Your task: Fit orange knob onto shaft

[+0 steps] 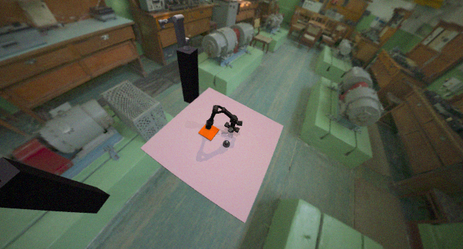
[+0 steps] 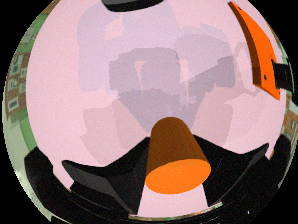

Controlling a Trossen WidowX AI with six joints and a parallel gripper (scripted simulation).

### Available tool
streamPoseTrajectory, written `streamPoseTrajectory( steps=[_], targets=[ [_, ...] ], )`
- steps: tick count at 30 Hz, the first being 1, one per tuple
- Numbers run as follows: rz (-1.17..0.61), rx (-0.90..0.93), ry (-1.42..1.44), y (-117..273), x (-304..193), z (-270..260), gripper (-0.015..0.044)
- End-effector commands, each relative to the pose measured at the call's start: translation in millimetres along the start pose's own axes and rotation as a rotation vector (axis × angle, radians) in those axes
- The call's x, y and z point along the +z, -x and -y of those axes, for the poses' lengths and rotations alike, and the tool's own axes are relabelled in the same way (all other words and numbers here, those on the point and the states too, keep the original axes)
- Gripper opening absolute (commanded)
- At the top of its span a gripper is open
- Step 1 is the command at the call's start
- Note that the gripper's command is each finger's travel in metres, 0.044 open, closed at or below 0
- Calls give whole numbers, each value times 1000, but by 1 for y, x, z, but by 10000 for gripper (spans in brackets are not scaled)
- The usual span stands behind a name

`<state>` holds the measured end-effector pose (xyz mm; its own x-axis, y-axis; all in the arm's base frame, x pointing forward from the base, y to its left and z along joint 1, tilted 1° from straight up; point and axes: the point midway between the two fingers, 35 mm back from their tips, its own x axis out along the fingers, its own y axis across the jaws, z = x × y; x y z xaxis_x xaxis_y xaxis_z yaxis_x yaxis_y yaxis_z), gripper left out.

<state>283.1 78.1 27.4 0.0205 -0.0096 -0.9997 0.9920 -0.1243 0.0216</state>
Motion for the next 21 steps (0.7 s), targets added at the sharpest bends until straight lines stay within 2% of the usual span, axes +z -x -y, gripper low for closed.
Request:
streamPoseTrajectory(
  steps=[1,4,21],
  targets=[
    [3,1,4,3,0,-1,65],
    [3,1,4,17,-1,-4,0],
    [2,2,4,110,-2,-6,0]
  ],
)
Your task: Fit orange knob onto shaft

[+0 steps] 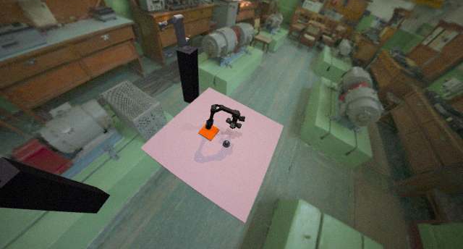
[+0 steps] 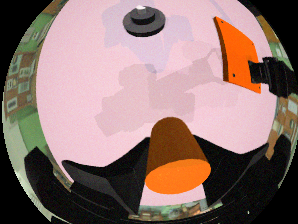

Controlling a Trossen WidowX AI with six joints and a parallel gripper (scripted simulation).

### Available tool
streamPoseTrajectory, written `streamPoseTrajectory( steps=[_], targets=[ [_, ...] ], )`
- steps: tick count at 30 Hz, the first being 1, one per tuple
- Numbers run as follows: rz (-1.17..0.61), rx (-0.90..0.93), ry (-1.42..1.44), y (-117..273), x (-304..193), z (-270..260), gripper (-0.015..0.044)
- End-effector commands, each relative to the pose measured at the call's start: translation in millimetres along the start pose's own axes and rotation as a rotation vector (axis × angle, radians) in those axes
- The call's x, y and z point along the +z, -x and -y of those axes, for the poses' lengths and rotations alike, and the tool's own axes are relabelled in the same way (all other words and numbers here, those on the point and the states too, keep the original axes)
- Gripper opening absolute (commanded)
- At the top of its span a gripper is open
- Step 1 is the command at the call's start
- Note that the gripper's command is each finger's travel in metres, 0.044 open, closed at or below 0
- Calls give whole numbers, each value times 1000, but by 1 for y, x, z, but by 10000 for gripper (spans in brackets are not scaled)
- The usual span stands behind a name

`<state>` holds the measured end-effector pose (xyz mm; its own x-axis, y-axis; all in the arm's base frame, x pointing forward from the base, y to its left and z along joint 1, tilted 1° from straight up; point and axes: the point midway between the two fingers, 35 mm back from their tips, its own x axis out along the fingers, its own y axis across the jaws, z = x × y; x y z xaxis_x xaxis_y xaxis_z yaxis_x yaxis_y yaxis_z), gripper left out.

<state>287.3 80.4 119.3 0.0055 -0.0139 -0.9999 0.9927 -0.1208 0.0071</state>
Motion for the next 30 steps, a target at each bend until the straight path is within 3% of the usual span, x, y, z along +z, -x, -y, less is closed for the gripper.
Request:
streamPoseTrajectory(
  steps=[1,6,13,30],
  targets=[
    [-4,16,0,23,1,1,0],
    [-4,15,0,47,3,6,0],
    [-4,37,1,48,3,7,0],
    [-3,366,4,78,12,14,0]
  ],
)
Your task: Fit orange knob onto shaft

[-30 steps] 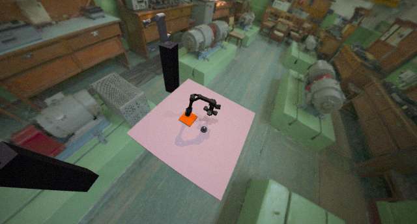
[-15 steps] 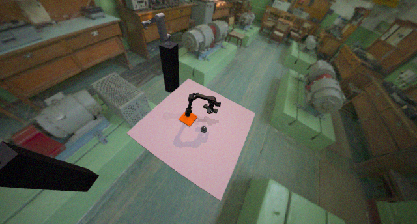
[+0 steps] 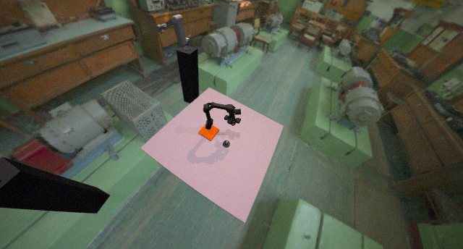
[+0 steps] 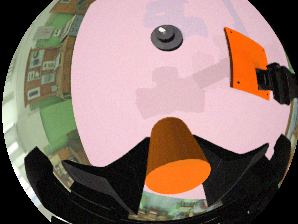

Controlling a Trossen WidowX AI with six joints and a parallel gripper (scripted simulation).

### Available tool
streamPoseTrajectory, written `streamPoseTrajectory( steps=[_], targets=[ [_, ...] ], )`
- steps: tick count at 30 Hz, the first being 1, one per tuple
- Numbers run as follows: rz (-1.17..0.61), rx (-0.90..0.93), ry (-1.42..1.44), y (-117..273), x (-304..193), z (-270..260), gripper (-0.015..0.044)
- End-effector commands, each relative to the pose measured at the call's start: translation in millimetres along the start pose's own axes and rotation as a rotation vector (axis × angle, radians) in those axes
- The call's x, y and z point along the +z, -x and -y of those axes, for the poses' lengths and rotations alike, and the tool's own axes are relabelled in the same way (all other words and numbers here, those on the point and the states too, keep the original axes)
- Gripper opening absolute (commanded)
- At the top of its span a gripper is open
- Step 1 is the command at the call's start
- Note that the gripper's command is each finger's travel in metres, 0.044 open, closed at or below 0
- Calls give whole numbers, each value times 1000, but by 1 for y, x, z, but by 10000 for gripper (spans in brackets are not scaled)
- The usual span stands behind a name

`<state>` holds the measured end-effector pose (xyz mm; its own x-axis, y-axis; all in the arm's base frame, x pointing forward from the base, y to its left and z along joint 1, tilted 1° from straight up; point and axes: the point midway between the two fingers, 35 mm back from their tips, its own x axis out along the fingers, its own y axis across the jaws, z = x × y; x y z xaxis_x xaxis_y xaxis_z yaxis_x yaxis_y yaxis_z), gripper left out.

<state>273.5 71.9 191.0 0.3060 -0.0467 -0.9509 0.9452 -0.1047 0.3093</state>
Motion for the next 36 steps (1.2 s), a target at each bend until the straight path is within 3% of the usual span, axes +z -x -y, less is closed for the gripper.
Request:
streamPoseTrajectory(
  steps=[1,27,36],
  targets=[
    [0,80,-3,8,2,-1,0],
    [1,635,-4,62,18,-6,0],
    [-1,634,-6,61,18,-6,0]
  ],
)
